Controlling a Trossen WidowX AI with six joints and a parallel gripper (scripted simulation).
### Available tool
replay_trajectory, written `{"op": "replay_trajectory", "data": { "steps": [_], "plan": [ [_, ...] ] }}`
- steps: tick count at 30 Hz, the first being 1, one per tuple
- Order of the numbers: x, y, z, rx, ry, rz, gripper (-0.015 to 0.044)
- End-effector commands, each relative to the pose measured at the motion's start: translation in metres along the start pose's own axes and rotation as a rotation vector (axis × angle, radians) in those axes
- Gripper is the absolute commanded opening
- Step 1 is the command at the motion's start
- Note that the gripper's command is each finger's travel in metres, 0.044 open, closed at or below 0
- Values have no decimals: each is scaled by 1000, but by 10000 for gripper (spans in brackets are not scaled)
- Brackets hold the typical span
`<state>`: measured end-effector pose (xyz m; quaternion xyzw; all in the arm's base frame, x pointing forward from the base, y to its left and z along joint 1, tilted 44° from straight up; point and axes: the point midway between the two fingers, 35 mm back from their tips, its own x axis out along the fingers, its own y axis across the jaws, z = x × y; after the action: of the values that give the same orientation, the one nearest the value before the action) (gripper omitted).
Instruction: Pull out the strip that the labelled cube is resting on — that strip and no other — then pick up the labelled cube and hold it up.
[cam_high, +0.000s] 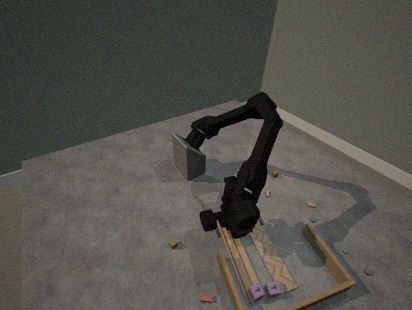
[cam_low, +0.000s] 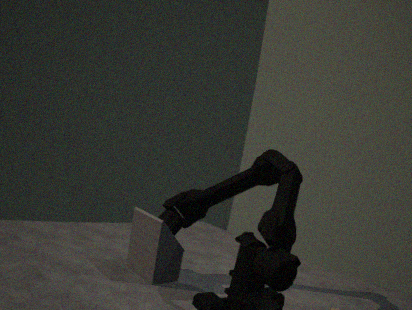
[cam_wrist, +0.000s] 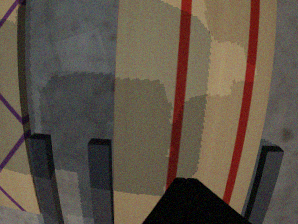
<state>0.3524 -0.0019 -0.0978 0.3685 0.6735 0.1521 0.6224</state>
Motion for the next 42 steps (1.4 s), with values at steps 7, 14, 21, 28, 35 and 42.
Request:
{"op": "replay_trajectory", "data": {
  "steps": [7,14,21,28,35,42],
  "plan": [
    [2,0,-2,5,4,4,0],
    [3,0,-2,5,4,4,0],
    [3,0,-2,5,4,4,0],
    [4,0,-2,5,4,4,0],
    [5,0,-1,5,4,4,0],
    [5,0,-11,6,5,4,0]
  ]
}}
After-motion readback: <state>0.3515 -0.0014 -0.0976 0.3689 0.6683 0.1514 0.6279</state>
